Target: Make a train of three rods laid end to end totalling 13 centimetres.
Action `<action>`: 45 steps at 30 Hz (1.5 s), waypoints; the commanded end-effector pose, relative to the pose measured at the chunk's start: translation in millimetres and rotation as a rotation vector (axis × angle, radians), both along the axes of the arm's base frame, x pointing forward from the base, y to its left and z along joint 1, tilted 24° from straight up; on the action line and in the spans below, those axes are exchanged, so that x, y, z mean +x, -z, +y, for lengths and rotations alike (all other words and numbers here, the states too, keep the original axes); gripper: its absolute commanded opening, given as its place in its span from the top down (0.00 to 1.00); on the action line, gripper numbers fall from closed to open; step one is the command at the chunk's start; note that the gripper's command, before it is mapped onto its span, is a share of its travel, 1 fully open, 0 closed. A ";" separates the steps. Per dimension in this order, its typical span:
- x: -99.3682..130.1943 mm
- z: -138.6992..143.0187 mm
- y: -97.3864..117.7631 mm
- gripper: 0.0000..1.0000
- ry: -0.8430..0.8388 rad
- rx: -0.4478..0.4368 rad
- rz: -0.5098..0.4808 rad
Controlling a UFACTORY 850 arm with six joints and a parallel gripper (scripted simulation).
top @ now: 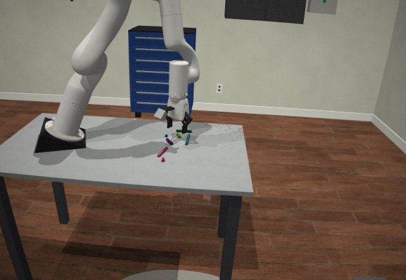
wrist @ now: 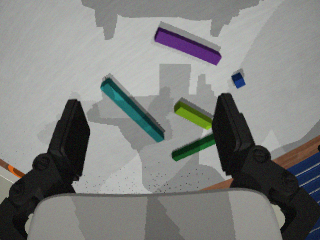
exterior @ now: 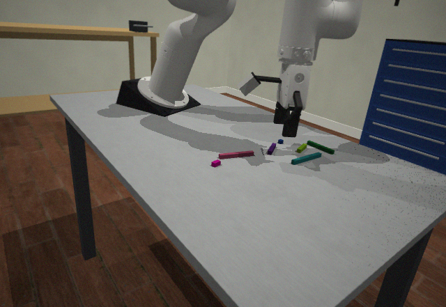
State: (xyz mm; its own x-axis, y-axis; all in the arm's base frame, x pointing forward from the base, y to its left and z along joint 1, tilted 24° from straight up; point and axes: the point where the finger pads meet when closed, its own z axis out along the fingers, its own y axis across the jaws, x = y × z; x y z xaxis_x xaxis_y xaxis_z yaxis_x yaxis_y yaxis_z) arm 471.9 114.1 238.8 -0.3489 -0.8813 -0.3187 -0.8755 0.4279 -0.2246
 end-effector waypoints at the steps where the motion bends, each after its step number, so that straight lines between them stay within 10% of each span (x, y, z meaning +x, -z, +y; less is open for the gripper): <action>1: 8.1 1.0 -3.5 0.00 -0.158 -0.037 -0.044; 15: 27.8 2.4 -11.1 0.00 -0.546 -0.187 -0.129; 45: 28.3 2.4 -11.3 0.00 -0.557 -0.191 -0.131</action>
